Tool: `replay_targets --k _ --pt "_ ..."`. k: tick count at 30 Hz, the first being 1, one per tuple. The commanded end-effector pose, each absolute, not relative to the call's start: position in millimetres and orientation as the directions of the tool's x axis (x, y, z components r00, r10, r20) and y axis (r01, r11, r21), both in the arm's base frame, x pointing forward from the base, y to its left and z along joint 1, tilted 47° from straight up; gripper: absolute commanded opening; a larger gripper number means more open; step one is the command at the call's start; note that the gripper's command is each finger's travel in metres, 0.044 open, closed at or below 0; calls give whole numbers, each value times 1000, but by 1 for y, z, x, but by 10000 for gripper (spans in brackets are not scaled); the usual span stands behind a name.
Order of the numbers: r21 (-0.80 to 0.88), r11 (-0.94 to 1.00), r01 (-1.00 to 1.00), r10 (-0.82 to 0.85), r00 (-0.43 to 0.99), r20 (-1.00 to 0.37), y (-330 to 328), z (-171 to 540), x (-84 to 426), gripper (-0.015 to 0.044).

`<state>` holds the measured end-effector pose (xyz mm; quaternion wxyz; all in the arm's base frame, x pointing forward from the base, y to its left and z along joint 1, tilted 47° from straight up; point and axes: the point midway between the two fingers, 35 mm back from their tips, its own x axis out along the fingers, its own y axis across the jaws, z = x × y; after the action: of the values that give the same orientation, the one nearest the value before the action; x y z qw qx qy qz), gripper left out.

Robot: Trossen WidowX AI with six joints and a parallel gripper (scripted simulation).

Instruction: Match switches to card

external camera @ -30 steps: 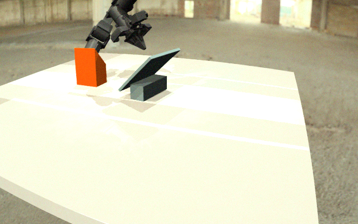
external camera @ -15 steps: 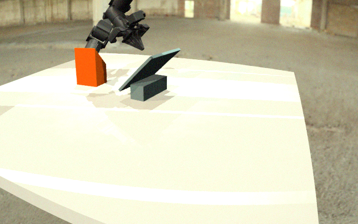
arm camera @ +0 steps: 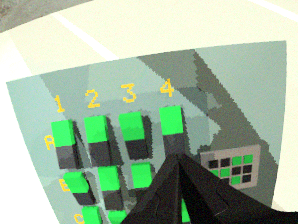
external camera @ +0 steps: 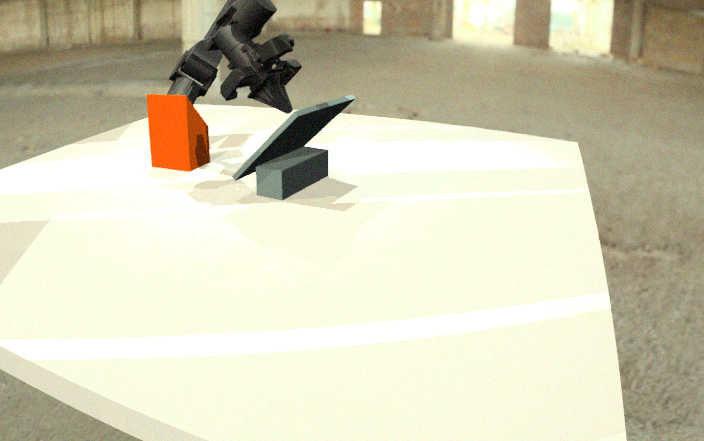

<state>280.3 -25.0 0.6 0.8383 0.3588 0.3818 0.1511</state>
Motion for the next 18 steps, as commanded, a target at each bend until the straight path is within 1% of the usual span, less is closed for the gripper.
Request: replay_targets --k 1,18 --pt "718 696 26 527 660 -535 -22 -3 283 0" --pt "718 695 26 528 660 -534 -17 -8 288 0"
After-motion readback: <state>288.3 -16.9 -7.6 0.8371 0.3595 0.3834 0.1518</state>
